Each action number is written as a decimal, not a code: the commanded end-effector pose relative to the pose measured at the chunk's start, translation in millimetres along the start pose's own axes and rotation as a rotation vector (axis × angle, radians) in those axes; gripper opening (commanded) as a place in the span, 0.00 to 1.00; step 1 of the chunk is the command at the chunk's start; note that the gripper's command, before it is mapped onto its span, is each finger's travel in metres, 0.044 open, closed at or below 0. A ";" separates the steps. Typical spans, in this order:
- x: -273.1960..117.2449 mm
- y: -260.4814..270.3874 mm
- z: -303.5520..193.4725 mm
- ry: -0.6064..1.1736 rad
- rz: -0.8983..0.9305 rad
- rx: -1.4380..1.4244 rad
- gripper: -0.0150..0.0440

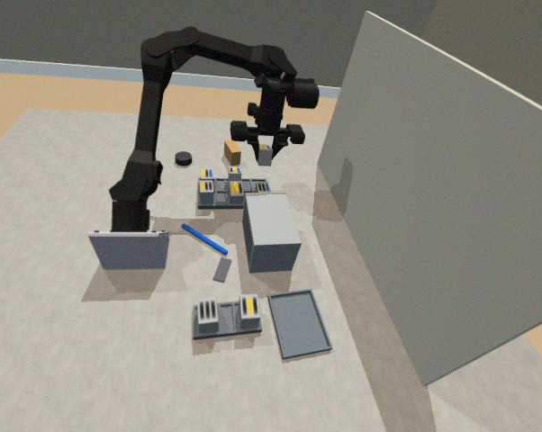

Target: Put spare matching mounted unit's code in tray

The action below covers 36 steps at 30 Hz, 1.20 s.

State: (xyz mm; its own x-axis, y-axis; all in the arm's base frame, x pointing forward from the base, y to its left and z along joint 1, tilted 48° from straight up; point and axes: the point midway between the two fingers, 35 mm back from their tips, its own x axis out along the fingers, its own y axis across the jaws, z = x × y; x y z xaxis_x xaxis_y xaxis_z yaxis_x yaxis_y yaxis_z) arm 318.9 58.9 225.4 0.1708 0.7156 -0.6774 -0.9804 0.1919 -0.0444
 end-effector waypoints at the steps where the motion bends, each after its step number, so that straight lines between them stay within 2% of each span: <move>1: -11.1 -0.8 0.7 -0.001 -0.002 -0.002 0.25; 7: -32.2 1.2 3.2 -0.004 0.003 -0.002 0.25; 13: -33.1 -8.7 -9.7 0.002 -0.004 0.003 0.25; 36: -43.5 -71.6 -166.3 0.061 -0.021 0.017 0.25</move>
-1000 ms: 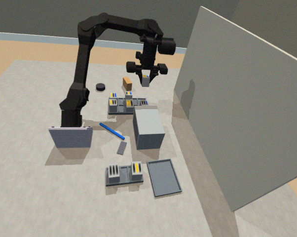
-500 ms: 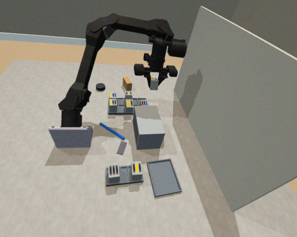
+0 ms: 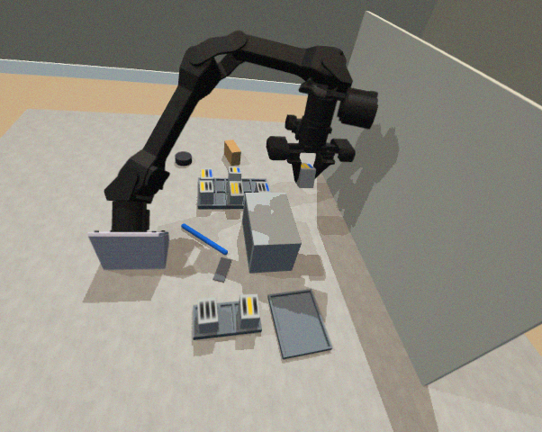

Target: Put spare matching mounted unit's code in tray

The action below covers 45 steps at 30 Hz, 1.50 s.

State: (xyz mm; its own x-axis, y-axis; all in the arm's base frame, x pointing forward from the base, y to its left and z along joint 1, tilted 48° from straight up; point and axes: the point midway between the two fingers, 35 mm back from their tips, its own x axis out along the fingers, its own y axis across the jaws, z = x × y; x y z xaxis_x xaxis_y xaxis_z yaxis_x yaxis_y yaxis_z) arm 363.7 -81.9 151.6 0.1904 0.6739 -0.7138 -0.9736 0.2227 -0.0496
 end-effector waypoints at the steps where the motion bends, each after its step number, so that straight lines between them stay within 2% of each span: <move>1: 0.8 -5.4 -29.2 0.009 0.005 -0.001 0.25; 17: 4.4 -3.5 -150.8 0.017 0.019 -0.007 0.25; 34: 18.7 35.9 -268.8 -0.031 0.027 -0.022 0.25; 45: 23.5 40.7 -278.3 -0.037 0.027 -0.024 0.25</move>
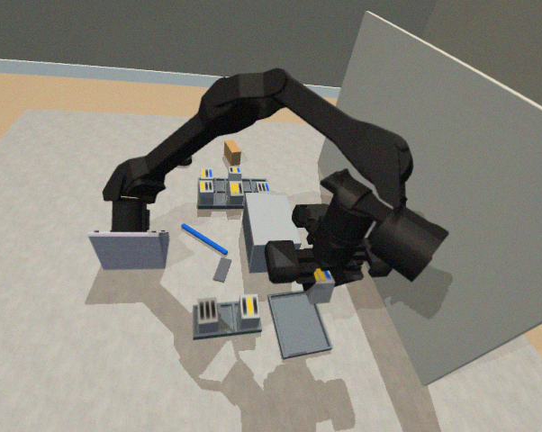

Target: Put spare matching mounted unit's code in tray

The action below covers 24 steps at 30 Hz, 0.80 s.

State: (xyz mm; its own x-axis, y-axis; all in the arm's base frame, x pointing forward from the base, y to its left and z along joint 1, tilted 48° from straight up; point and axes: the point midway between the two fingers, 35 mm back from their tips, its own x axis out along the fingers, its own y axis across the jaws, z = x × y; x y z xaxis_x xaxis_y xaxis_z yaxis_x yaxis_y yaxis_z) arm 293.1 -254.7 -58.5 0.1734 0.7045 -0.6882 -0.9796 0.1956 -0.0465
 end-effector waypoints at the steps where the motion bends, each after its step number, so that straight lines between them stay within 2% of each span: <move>1: 4.2 -0.1 -1.1 0.000 0.005 -0.006 0.25; 24: 22.4 -2.3 -2.5 0.001 0.005 -0.006 0.25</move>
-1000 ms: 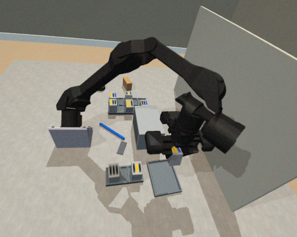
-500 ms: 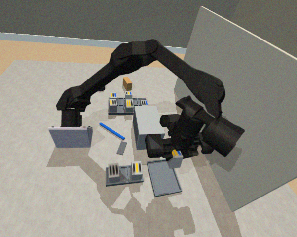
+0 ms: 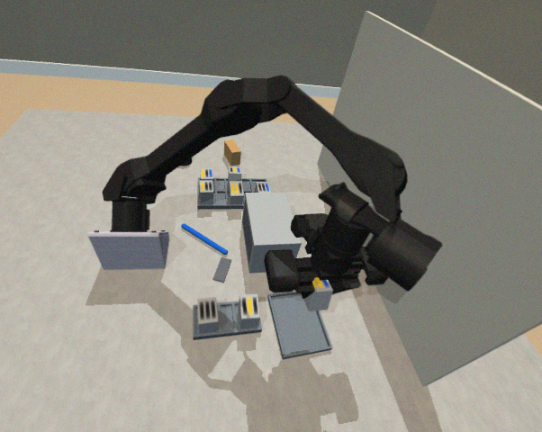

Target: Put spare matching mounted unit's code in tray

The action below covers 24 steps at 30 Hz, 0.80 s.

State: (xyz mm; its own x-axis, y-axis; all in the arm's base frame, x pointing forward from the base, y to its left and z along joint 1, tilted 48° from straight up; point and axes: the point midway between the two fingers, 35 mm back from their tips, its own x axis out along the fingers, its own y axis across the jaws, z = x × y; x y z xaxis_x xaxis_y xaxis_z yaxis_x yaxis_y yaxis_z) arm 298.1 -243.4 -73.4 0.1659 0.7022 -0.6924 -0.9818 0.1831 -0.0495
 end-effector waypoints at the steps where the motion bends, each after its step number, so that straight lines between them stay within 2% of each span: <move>1: 4.2 -0.5 0.1 -0.004 -0.002 0.005 0.25; 24: 22.4 -1.9 -0.5 -0.004 -0.003 0.004 0.25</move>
State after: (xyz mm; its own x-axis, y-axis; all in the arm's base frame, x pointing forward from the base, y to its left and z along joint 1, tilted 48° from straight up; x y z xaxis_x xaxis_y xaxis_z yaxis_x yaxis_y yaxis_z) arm 302.8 -230.9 -87.0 0.1664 0.7019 -0.6926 -0.9818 0.1834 -0.0500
